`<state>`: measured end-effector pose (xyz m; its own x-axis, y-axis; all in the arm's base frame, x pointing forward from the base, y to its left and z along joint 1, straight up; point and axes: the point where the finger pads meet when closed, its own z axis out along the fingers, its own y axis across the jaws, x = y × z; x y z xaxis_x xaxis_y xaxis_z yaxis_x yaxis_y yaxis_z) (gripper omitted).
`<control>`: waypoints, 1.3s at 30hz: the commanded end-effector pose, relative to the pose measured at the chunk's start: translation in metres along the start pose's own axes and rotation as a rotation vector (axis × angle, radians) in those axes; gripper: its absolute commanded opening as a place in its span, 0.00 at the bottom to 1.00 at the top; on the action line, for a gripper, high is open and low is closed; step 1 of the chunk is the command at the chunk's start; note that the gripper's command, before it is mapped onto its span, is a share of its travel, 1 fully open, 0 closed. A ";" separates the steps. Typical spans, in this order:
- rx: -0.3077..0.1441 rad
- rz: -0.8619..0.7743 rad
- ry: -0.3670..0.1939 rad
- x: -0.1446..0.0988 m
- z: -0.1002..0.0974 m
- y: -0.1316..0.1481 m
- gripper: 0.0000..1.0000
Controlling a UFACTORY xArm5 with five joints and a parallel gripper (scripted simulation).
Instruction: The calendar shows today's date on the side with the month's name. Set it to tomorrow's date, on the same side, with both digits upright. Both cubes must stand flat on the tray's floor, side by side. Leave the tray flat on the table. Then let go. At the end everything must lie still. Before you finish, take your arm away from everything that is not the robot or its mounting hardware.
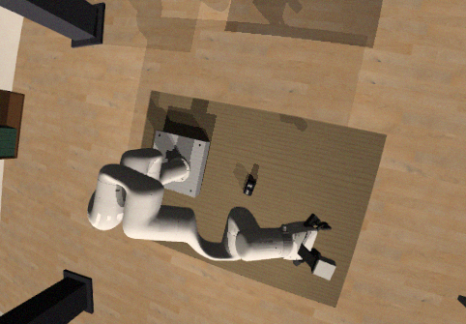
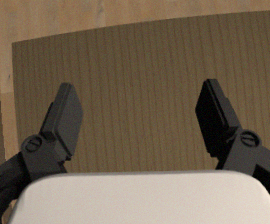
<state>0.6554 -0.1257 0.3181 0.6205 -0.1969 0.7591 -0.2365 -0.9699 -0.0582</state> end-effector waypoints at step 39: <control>-0.052 0.038 -0.541 -0.232 -0.022 0.018 1.00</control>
<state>0.5399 -0.1035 0.1870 0.8619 -0.2734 0.4272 -0.2814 -0.9585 -0.0456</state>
